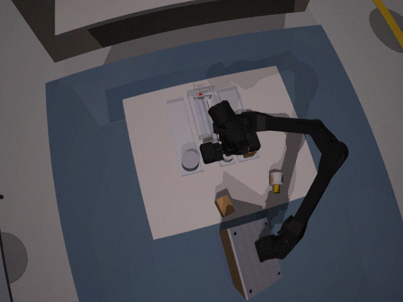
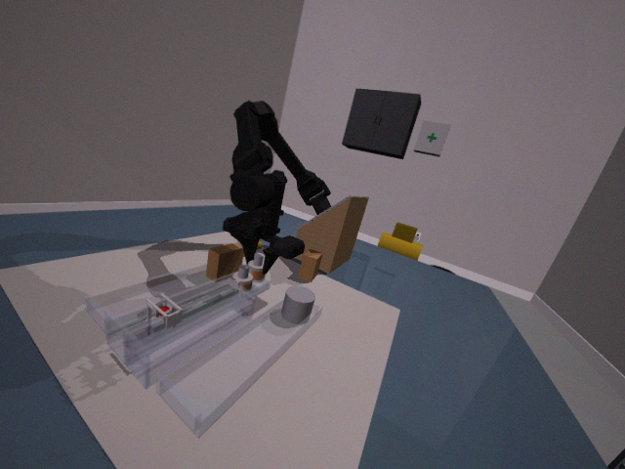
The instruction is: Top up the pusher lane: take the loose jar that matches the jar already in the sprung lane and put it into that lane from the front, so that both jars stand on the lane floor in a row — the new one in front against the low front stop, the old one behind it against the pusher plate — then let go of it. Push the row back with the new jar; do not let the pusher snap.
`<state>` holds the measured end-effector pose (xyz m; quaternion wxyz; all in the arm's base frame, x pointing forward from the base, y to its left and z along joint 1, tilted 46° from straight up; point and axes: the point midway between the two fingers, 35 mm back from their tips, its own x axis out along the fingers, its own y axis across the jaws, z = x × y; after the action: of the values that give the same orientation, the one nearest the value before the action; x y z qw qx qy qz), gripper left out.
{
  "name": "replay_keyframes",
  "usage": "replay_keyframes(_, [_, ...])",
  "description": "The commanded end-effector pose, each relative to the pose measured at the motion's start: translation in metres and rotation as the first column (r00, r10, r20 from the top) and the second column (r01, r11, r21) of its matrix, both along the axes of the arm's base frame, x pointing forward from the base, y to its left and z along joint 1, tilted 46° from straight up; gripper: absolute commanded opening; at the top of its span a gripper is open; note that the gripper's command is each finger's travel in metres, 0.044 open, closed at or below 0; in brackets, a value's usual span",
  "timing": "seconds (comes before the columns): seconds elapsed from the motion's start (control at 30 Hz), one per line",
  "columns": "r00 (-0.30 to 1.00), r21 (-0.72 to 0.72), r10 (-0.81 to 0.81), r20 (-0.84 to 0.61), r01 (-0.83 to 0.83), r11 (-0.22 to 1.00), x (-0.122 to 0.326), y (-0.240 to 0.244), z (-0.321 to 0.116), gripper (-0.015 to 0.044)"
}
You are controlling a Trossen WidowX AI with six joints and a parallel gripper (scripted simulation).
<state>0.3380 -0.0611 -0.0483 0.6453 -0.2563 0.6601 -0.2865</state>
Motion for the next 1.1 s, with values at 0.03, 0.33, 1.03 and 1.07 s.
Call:
replay_keyframes(0.03, [1.0,-0.004,0.004,0.029,-0.003,1.0,0.0084,0.0003,0.0026,0.0])
replay_keyframes(0.33, [1.0,-0.004,0.004,0.029,-0.003,1.0,0.0096,0.0003,0.0026,0.0])
replay_keyframes(1.03, [1.0,-0.004,0.004,0.029,-0.003,1.0,0.0112,-0.0016,0.0009,0.0])
replay_keyframes(1.07, [1.0,-0.004,0.004,0.029,-0.003,1.0,0.0112,-0.0019,0.0006,0.0])
